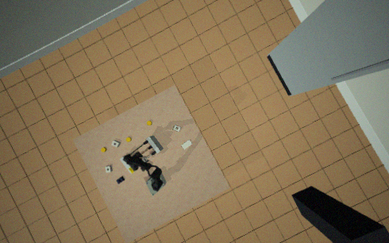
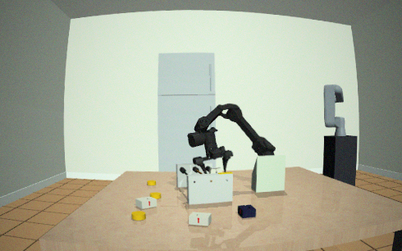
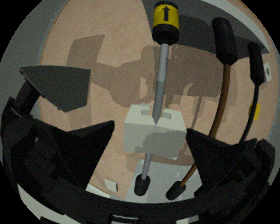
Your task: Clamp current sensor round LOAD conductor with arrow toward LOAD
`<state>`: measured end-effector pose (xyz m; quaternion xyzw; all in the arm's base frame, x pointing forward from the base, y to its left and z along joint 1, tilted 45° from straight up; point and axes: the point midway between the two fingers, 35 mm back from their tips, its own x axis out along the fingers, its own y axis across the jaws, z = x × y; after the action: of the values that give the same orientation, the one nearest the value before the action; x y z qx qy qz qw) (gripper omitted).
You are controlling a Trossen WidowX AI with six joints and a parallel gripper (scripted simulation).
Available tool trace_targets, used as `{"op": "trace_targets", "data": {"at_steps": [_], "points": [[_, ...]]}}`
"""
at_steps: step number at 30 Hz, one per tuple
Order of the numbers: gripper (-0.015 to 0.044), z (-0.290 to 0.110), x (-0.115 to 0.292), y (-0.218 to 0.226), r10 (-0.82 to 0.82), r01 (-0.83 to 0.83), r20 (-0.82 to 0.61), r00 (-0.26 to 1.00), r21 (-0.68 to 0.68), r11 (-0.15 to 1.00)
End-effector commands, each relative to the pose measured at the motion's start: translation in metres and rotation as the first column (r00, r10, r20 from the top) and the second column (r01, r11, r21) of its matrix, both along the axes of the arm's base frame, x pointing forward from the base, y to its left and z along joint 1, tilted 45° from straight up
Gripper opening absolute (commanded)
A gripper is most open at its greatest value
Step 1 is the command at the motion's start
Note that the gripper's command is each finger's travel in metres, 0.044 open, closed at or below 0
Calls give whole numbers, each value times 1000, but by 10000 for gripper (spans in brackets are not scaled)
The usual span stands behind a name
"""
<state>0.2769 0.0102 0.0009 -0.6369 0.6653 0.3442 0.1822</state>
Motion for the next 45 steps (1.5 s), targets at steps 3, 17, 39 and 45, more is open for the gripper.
{"op": "trace_targets", "data": {"at_steps": [3,17,39,45], "points": [[440,-1,-1,2,-30,30,-30,999,-10,1000],[440,-17,-5,-14,-33,33,-33,999,-12,999],[333,-18,-5,-16,-39,39,-25,999,-9,999],[293,-18,-5,-16,-39,39,-25,999,-9,999]]}}
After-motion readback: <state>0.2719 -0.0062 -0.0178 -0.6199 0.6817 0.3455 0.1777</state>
